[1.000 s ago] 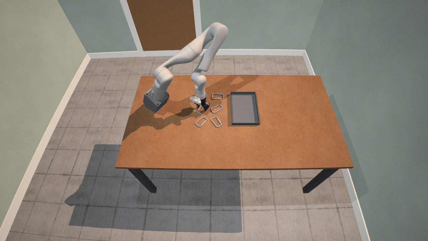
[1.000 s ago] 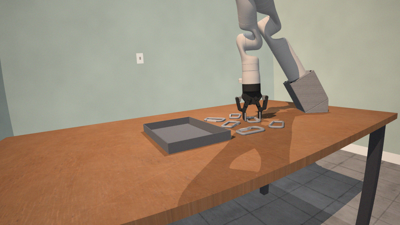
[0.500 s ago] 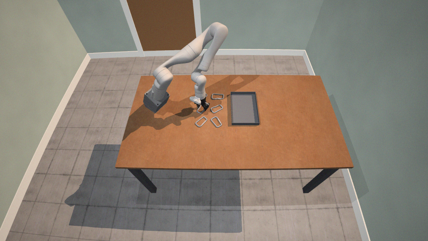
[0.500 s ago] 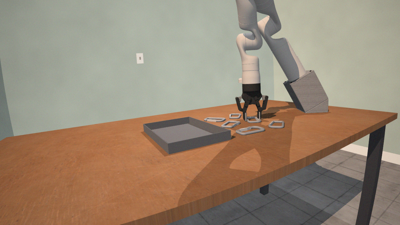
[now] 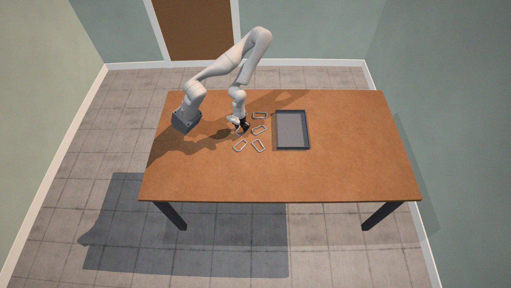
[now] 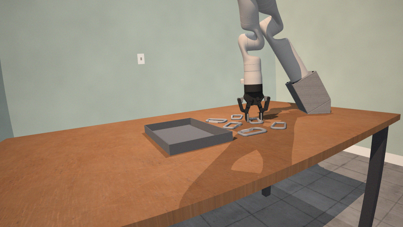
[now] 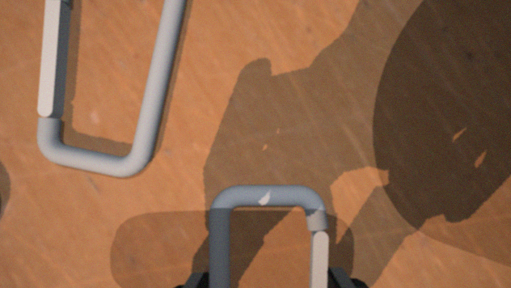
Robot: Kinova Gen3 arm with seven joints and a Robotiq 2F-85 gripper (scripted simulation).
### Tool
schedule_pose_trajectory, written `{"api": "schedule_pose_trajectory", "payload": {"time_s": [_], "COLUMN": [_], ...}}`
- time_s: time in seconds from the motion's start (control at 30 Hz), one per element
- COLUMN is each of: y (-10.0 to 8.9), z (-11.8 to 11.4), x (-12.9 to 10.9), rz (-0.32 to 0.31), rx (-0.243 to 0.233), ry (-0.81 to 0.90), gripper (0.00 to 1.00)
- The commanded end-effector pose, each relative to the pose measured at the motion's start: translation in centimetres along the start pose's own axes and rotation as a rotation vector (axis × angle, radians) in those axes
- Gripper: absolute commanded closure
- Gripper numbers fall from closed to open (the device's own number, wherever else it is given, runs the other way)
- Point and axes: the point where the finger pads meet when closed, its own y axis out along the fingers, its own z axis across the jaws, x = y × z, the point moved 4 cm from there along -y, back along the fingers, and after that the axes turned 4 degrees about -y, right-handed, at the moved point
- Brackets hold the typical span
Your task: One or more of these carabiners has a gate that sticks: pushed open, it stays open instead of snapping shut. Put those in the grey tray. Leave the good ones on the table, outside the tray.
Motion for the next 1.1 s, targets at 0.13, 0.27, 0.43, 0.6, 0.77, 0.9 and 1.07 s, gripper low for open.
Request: {"api": "schedule_pose_trajectory", "payload": {"time_s": [0.13, 0.27, 0.43, 0.6, 0.77, 0.9, 1.07], "y": [0.01, 0.01, -0.03, -0.03, -0.03, -0.03, -0.03], "z": [-0.02, -0.02, -0.01, -0.01, -0.01, -0.01, -0.01], "x": [0.02, 0.02, 0.02, 0.02, 0.02, 0.02, 0.01], "rz": [0.000, 0.000, -0.001, -0.001, -0.001, -0.001, -0.001], "rx": [0.000, 0.000, 0.000, 0.000, 0.000, 0.000, 0.000], "ry": [0.000, 0.000, 0.000, 0.000, 0.000, 0.000, 0.000], "gripper": [0.43, 0.43, 0.43, 0.43, 0.43, 0.43, 0.45]}}
